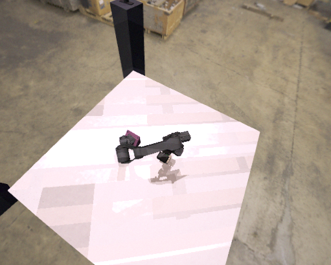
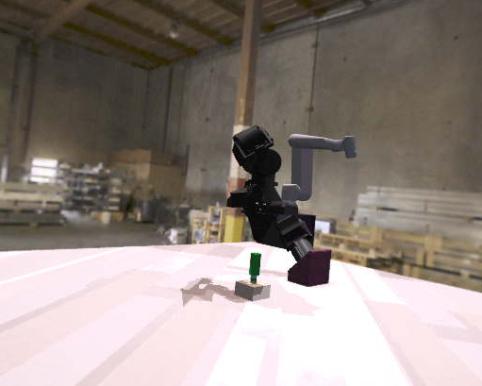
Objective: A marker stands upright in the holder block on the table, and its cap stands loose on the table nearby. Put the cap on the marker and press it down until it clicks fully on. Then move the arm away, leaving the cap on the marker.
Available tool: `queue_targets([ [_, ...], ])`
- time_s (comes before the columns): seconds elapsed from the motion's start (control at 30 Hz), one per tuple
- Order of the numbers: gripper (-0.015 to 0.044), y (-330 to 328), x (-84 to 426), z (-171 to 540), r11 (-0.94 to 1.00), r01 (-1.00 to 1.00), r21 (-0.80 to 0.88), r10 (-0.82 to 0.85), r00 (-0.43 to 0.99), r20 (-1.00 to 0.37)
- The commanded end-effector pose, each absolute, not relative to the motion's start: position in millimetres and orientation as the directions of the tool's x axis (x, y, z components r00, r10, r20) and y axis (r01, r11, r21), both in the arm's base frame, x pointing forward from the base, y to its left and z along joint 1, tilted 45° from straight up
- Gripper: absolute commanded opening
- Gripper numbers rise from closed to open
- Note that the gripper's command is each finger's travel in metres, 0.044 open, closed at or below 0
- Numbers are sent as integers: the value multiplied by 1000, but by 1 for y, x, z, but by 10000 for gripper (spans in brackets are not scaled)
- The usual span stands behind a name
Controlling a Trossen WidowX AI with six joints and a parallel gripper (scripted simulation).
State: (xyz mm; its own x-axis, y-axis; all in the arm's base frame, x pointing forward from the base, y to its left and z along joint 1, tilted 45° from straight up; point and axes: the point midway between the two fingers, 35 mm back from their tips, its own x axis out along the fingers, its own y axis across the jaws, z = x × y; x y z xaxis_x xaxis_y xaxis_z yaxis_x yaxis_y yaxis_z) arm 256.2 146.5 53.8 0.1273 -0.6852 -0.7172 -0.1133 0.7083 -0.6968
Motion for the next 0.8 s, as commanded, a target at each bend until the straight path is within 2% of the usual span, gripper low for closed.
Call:
queue_targets([
  [0.0,0,146,257,54,707,-117,-697,-685,131,-717],
  [0.77,0,132,260,39,707,-117,-698,-685,131,-716],
])
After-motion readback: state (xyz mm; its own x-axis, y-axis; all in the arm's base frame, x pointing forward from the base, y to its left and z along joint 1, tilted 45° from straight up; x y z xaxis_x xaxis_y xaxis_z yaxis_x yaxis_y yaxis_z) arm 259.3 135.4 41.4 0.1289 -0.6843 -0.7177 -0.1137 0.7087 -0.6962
